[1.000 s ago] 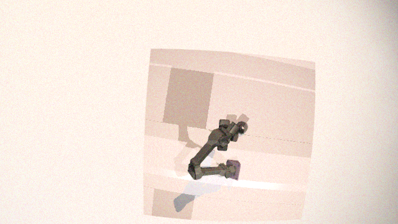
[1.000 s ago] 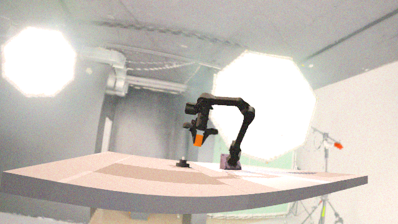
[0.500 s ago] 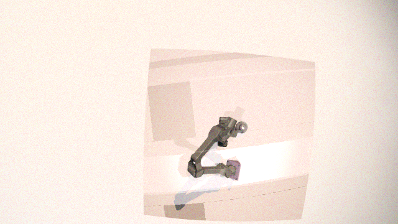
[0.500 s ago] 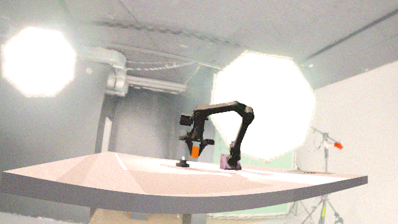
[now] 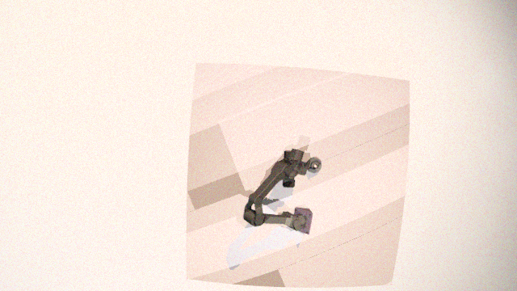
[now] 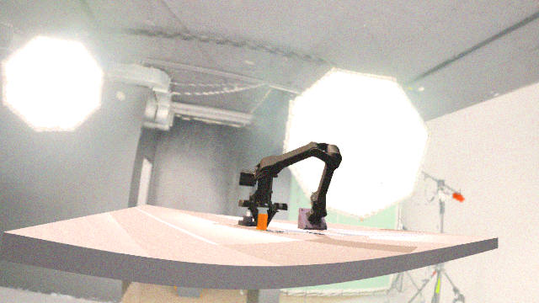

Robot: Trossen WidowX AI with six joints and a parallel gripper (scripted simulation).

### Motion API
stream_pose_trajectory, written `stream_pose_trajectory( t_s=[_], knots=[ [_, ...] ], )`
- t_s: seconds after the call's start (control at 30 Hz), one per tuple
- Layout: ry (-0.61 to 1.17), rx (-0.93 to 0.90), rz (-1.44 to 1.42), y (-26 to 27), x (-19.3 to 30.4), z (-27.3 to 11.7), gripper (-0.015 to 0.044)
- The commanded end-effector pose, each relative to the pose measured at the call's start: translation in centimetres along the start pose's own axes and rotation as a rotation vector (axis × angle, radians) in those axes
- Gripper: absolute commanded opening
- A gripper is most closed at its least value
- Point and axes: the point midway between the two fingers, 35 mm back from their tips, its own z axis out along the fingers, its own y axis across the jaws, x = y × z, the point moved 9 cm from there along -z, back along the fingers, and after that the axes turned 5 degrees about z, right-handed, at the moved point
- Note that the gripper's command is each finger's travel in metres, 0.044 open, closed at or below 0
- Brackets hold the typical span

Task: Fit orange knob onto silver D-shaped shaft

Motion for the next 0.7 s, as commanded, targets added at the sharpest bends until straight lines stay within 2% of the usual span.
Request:
stream_pose_trajectory(
  t_s=[0.0, 0.1, 0.4, 0.67],
  knots=[
    [0.004, -0.005, 0.003, -0.04, -0.05, 0.27, 0.0000],
    [0.004, -0.005, 0.003, -0.11, -0.08, 0.27, 0.0000],
    [0.001, -0.002, -0.001, -0.06, -0.04, 0.19, 0.0236],
    [0.001, -0.002, -0.001, -0.06, -0.04, 0.19, 0.0240]
  ],
)
